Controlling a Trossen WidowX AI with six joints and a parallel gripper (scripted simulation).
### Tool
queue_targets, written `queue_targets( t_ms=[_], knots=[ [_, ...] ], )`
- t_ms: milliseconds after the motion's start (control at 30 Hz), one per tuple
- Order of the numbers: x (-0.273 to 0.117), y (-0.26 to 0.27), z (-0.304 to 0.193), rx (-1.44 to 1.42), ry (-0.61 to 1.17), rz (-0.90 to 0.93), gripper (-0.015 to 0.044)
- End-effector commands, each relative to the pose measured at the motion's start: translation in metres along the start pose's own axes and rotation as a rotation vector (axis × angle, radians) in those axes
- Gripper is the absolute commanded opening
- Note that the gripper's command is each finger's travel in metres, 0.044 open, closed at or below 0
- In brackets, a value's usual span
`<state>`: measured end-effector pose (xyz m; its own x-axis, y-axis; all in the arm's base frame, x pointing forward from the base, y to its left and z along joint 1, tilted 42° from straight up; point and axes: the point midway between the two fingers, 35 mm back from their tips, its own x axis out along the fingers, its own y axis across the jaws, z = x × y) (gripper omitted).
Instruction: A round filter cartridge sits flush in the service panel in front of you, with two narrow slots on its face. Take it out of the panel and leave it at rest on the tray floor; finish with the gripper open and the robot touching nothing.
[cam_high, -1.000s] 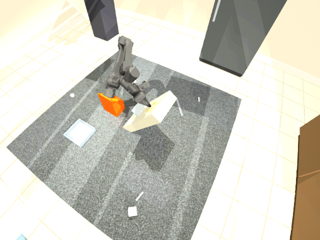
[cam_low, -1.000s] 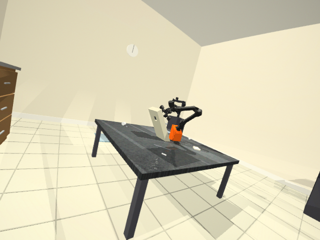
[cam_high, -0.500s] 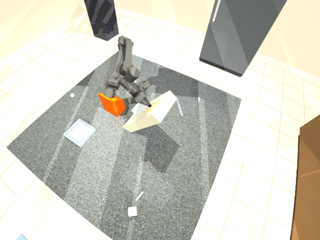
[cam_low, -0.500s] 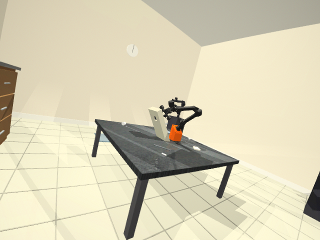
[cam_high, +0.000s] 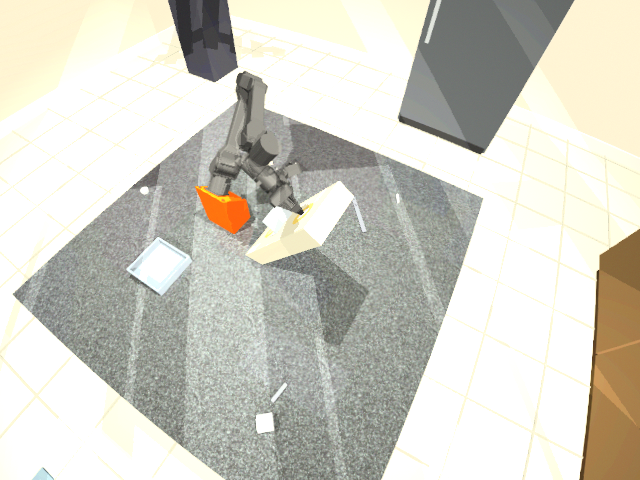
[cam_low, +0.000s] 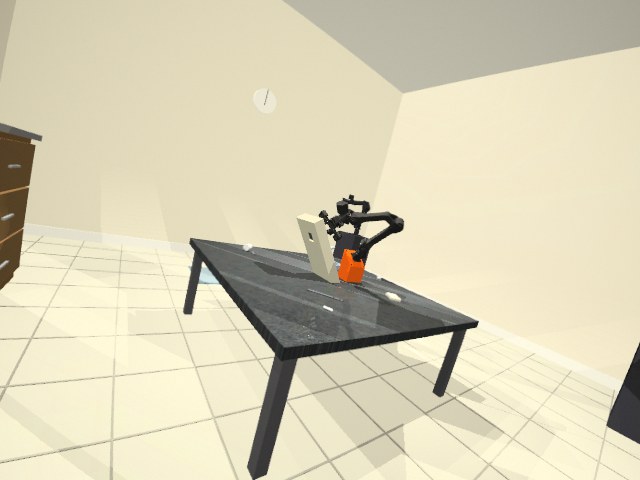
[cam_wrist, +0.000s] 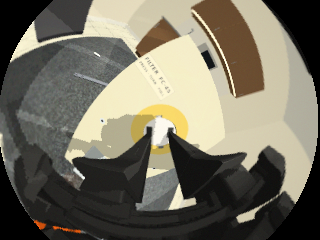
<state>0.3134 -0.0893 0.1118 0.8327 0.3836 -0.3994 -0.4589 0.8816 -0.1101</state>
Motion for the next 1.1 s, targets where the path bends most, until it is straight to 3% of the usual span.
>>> queue_targets(
  t_ms=[0, 1067],
  knots=[
    [0.0005, -0.0002, -0.0017, 0.008, 0.004, -0.001, 0.0114],
    [0.0044, -0.0007, -0.0009, 0.008, 0.003, -0.001, 0.0114]
  ],
)
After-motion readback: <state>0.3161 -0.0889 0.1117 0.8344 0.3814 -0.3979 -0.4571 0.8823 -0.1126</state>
